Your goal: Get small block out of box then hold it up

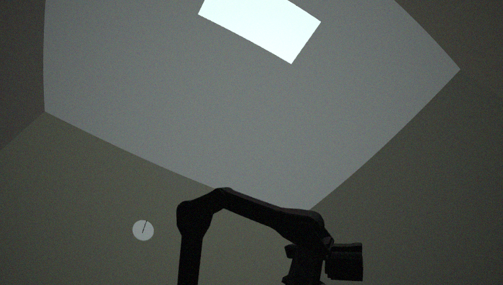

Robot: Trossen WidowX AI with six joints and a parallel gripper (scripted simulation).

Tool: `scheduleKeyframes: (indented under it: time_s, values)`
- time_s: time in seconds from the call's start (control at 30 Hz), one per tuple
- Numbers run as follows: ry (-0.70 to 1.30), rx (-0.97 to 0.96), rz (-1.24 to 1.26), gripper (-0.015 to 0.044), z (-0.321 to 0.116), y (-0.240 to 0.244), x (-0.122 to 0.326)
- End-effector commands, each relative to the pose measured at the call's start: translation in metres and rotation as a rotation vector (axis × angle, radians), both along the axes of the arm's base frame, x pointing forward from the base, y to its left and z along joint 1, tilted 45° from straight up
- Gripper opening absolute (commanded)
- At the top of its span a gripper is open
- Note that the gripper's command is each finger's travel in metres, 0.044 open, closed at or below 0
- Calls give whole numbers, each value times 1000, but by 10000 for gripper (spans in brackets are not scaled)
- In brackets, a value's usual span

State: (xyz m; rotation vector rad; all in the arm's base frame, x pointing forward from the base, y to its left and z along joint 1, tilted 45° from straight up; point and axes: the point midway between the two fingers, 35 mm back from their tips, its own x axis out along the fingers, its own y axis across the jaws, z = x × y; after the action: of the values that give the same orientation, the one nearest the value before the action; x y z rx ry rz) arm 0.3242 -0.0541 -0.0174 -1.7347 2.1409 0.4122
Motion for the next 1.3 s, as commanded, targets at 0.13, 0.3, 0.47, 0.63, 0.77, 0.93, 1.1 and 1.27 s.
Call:
scheduleKeyframes:
  time_s: [0.13, 0.3, 0.47, 0.63, 0.77, 0.93, 1.1, 1.27]
  values:
    - [1, 1, -4, 400, -1, 1, -1]
    - [1, 1, -4, 400, 3, -4, -2]
    - [1, 1, -4, 400, 7, -7, -2]
    - [1, 0, -4, 400, 10, -11, -3]
    - [1, 0, -4, 400, 13, -14, -4]
    - [1, 0, -4, 400, 16, -17, -4]
    - [1, 0, -4, 400, 15, -16, -4]
    - [1, 0, -4, 400, 9, -10, -3]
